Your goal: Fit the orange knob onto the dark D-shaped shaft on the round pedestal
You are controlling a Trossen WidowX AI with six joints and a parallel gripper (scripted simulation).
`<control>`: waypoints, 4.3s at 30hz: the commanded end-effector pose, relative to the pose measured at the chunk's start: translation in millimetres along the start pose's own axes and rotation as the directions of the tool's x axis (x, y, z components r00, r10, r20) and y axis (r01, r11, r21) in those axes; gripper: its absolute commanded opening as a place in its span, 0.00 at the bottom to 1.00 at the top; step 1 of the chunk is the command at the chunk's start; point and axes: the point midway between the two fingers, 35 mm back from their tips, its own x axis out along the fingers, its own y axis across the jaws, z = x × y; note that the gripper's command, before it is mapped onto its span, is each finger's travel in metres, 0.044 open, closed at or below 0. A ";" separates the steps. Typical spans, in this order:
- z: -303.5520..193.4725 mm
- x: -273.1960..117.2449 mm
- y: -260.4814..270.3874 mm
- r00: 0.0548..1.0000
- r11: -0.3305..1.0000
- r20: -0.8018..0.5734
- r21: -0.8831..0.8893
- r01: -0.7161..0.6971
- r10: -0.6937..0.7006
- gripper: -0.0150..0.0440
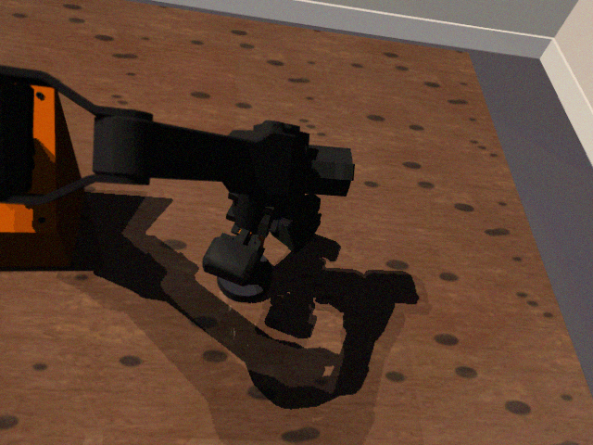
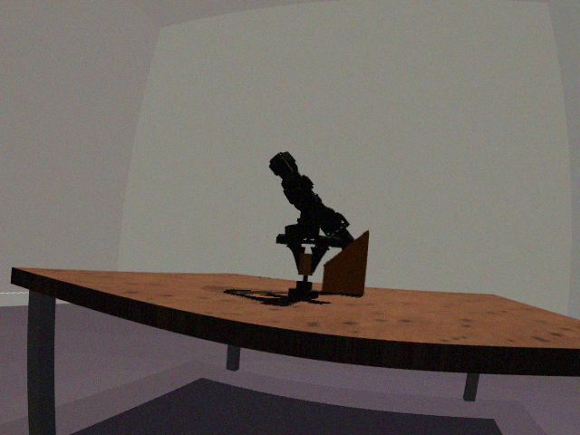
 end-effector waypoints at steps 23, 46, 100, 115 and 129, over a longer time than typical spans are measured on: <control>2.6 -3.9 0.1 1.000 0.991 0.009 0.134 -0.002 0.001 0.25; 1.1 0.6 1.1 1.000 0.977 0.009 0.215 -0.003 0.001 0.25; 1.9 -3.5 0.6 1.000 0.899 0.009 0.438 -0.005 0.001 0.25; 3.7 0.6 1.5 1.000 0.804 0.009 0.594 -0.006 0.001 0.25; 1.7 -1.4 2.0 1.000 0.804 0.009 0.594 -0.006 0.001 0.25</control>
